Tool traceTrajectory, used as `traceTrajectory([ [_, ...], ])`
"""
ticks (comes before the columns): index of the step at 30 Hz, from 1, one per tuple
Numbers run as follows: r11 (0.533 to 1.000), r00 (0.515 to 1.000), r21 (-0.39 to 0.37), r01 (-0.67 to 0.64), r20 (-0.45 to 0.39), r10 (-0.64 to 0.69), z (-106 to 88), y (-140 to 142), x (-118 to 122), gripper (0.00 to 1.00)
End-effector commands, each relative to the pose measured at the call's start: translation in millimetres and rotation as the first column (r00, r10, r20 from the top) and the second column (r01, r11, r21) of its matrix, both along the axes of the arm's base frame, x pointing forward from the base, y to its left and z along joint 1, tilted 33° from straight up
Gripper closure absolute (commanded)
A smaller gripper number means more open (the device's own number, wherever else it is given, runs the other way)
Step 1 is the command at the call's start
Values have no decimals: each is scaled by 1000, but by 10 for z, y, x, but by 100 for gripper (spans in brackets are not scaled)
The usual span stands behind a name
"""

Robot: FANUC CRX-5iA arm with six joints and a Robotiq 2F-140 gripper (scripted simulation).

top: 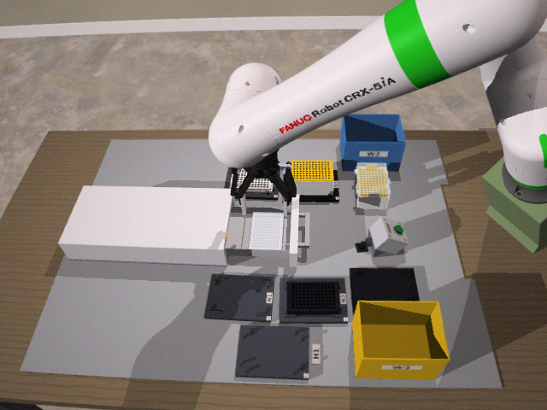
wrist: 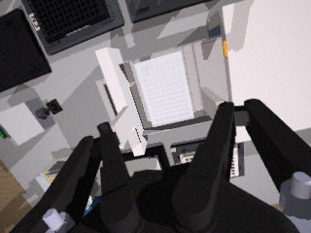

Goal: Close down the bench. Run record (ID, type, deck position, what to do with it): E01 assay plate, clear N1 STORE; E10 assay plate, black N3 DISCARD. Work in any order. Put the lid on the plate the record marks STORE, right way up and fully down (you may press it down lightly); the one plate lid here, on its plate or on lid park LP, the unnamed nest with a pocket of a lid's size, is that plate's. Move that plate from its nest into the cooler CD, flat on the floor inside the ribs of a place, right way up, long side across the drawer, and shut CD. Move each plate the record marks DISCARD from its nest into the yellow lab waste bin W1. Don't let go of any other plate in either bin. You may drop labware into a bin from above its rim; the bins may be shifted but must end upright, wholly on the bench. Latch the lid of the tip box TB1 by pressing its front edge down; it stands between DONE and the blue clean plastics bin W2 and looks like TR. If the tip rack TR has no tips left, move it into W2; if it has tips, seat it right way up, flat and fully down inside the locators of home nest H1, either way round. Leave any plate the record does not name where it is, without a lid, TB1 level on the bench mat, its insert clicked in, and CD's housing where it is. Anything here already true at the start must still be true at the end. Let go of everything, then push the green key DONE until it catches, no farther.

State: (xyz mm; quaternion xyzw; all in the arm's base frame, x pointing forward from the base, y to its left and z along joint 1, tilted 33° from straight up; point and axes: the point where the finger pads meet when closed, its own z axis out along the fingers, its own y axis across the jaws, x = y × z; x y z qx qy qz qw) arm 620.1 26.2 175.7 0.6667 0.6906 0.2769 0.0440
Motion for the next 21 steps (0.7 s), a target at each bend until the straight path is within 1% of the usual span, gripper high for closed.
traceTrajectory([
  [1,1000,1000,0,0,0,0,43,-17,-20,34],
  [21,1000,1000,0,0,0,0,245,-95,-123,34],
])
